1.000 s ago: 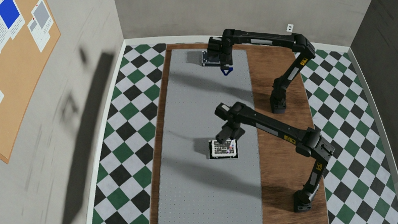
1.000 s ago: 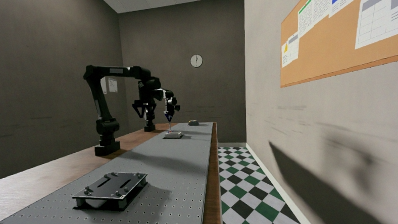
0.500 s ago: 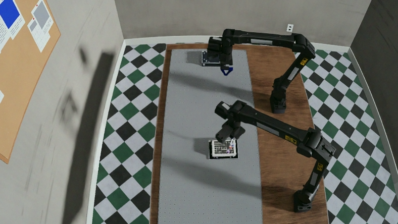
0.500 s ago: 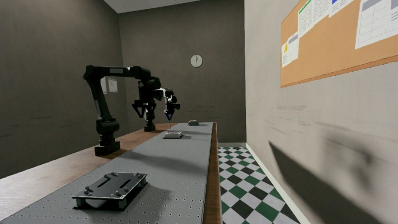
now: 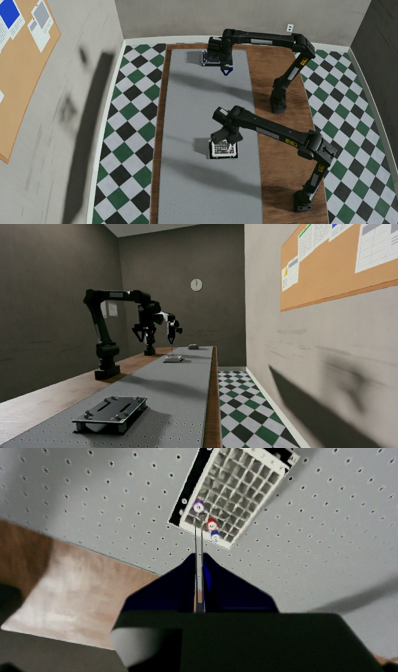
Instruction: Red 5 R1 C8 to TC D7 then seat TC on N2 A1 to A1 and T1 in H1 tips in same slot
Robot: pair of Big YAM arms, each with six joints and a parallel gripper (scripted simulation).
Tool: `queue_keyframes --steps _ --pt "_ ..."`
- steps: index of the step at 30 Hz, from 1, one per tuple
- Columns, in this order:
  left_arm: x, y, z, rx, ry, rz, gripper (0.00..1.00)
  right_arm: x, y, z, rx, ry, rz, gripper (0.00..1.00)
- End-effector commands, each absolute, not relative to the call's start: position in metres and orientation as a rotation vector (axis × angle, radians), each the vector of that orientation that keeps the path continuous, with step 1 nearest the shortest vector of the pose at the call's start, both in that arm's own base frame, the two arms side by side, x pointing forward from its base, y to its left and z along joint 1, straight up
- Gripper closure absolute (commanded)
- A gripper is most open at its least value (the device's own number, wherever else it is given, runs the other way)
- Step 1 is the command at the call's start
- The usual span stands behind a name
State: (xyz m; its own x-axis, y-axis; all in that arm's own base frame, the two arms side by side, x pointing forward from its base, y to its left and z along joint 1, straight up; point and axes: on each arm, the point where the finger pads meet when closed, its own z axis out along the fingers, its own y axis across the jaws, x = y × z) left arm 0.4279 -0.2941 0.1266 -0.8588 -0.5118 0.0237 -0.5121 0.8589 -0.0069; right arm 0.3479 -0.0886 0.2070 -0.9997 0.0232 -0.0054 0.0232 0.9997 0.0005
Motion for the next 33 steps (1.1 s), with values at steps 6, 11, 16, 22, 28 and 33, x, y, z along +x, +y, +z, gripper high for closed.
queue_keyframes --steps 6,11,16,22,28,33 --pt "0.434 -0.282 0.132 0.453 -3.097 0.052 0.93 0.357 -0.091 0.218 0.040 3.107 -0.013 0.00" --pt "0.436 -0.274 0.137 0.246 -3.127 0.059 0.93 0.357 -0.091 0.218 0.040 3.107 -0.013 0.00" --pt "0.437 -0.267 0.130 0.103 -3.124 0.045 0.93 0.357 -0.091 0.218 0.040 3.107 -0.013 0.00" --pt "0.438 -0.258 0.137 0.103 -3.129 0.045 0.93 0.357 -0.091 0.218 0.040 3.107 -0.013 0.00" --pt "0.439 -0.247 0.131 0.103 -3.114 0.025 0.93 0.357 -0.091 0.218 0.040 3.107 -0.013 0.00" --pt "0.442 -0.242 0.137 0.103 -3.125 0.032 0.93 0.357 -0.091 0.218 0.040 3.107 -0.013 0.00"
